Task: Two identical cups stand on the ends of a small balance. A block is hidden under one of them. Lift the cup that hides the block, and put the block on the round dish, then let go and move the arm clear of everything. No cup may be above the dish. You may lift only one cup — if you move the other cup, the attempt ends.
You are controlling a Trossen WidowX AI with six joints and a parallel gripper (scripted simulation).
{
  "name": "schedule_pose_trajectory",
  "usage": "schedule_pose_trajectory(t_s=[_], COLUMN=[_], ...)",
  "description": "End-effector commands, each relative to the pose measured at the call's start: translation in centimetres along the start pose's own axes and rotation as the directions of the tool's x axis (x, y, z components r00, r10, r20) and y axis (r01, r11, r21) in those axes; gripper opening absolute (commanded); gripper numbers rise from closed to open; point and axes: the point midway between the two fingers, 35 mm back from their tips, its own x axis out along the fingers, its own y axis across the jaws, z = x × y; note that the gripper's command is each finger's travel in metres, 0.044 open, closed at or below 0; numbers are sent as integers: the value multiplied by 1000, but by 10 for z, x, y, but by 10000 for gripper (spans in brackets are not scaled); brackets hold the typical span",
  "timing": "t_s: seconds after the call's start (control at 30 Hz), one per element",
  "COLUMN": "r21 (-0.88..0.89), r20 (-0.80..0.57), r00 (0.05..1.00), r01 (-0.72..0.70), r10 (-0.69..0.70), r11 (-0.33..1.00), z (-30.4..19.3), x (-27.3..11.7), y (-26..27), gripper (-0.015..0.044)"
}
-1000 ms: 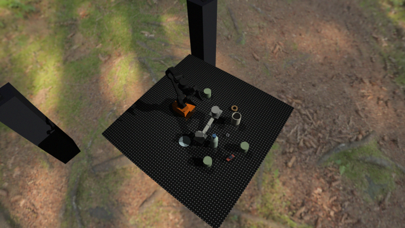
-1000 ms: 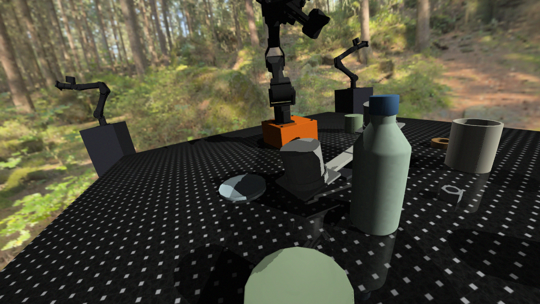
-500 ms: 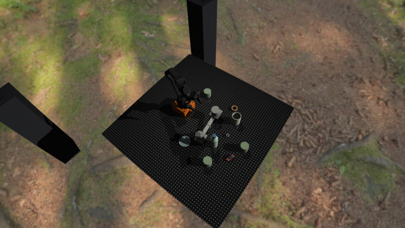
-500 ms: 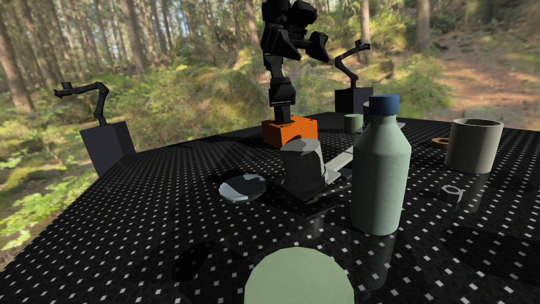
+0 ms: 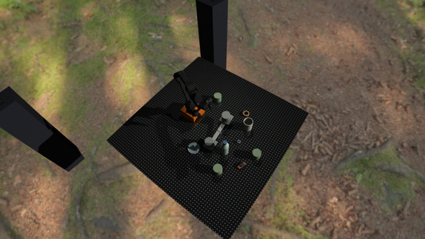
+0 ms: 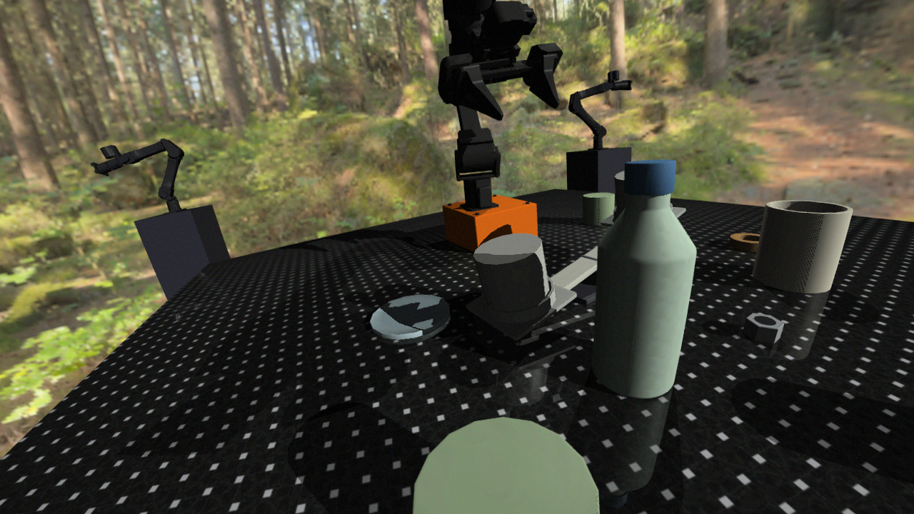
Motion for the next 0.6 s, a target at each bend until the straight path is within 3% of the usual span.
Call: schedule_pose_trajectory(t_s=[0.0, 0.57], r21=[118, 551], r20=[-51, -303], r00=[998, 949], r01=[29, 250], r10=[-23, -88], r11=[993, 796], z=[9, 37], x=[5, 49], y=[-8, -48], gripper=[440, 440])
